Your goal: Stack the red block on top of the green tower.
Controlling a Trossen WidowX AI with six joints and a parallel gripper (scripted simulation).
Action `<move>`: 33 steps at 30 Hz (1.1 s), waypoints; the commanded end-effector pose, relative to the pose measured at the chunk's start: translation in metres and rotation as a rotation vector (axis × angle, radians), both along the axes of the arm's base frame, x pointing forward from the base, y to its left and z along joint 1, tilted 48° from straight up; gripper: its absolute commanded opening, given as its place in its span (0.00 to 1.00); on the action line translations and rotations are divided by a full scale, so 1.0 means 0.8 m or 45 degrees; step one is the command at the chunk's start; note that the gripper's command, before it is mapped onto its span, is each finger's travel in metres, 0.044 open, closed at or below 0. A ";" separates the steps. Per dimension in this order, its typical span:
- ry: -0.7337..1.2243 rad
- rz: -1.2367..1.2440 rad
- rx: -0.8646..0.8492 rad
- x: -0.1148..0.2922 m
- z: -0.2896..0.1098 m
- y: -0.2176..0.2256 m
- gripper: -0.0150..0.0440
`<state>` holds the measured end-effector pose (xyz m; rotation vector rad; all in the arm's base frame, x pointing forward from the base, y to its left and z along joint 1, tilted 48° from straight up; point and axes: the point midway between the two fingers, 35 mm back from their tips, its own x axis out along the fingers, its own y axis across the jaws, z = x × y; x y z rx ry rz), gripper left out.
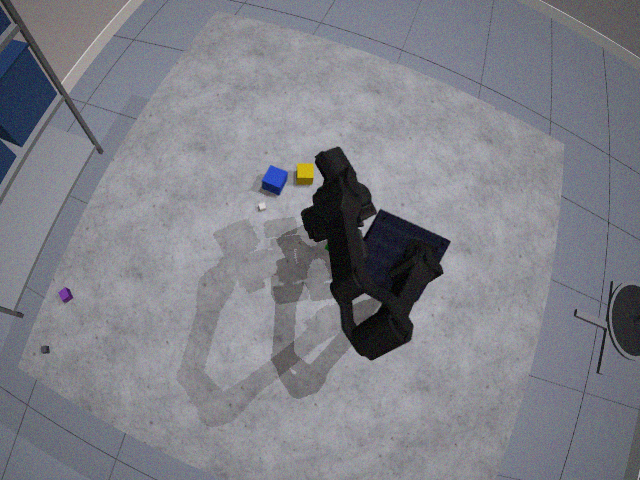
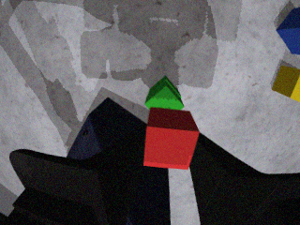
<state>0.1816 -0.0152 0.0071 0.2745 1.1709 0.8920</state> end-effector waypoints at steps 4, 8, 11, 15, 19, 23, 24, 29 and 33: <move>0.004 -0.005 0.006 0.001 -0.011 0.013 0.25; 0.004 -0.005 0.006 0.004 -0.021 0.024 0.25; 0.004 -0.005 0.008 0.005 -0.030 0.035 0.25; 0.004 -0.005 0.009 0.005 -0.032 0.038 0.25; 0.004 -0.005 0.009 0.005 -0.032 0.038 0.25; 0.004 -0.005 0.009 0.005 -0.032 0.038 0.25; 0.004 -0.005 0.009 0.005 -0.032 0.038 0.25; 0.004 -0.005 0.009 0.005 -0.032 0.038 0.25; 0.004 -0.005 0.009 0.005 -0.032 0.038 0.25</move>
